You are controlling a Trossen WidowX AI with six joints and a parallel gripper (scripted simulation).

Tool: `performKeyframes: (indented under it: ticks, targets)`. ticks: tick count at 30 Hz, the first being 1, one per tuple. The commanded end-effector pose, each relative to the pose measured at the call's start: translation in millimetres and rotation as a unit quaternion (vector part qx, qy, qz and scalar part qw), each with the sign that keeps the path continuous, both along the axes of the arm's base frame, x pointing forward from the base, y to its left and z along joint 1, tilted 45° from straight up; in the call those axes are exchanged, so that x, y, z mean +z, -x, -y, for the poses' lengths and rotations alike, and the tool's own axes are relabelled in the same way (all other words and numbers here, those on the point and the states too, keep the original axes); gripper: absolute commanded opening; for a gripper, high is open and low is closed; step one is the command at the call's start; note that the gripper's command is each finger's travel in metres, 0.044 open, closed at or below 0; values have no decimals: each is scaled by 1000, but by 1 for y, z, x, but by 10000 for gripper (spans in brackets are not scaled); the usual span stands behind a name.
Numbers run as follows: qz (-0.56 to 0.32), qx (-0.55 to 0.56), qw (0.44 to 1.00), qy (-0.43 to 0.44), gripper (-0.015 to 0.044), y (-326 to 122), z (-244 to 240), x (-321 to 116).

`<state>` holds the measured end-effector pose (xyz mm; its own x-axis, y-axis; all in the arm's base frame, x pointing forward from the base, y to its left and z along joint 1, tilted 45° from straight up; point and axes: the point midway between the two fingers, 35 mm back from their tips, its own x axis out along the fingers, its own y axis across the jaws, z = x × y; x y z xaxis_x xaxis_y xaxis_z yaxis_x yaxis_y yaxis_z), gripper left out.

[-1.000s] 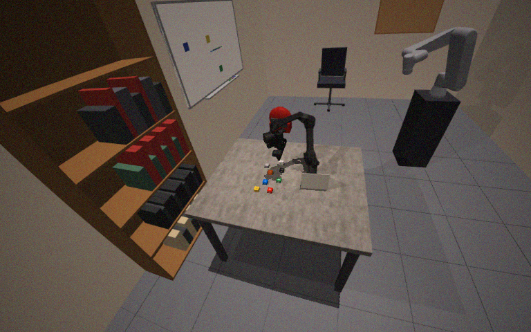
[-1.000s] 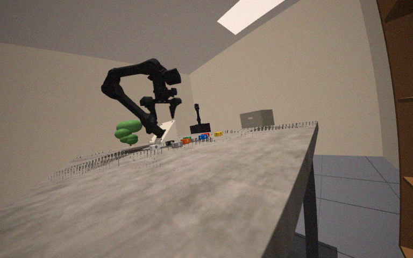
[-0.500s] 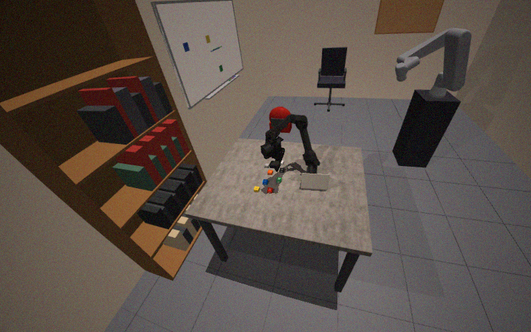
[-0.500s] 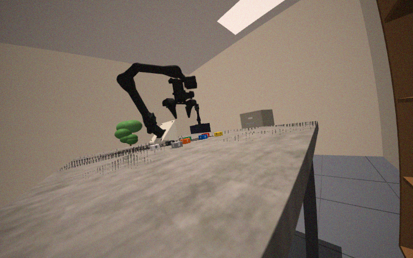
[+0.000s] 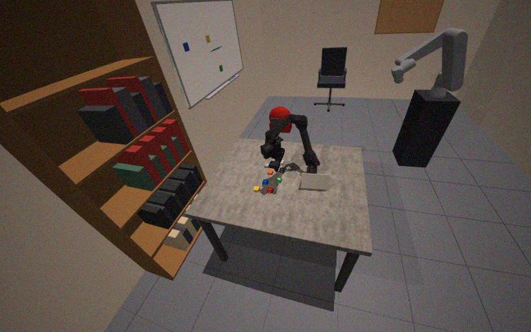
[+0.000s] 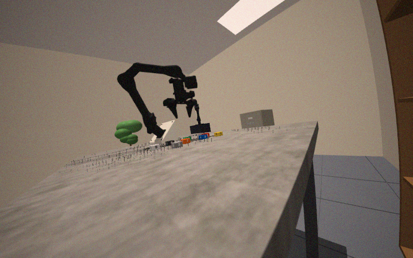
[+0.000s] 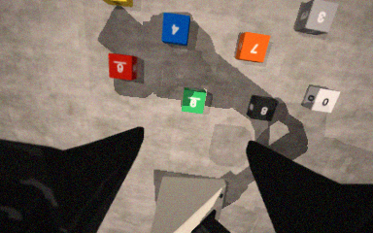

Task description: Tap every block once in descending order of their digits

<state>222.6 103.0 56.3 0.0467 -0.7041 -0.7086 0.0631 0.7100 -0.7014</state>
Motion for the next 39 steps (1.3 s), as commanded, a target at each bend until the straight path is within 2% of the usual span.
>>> performKeyframes:
  ticks: [1,4,12,34,39]
  targets:
    - [1,-3,1000,-2,400,0,-1,-1]
    - [2,-3,1000,-3,400,-9,-14,-9]
    - [4,-3,1000,-6,400,-44,-76,-69]
    - [4,-3,1000,-6,400,-44,-77,-71]
    - [5,-3,1000,-7,400,-79,-80,-67]
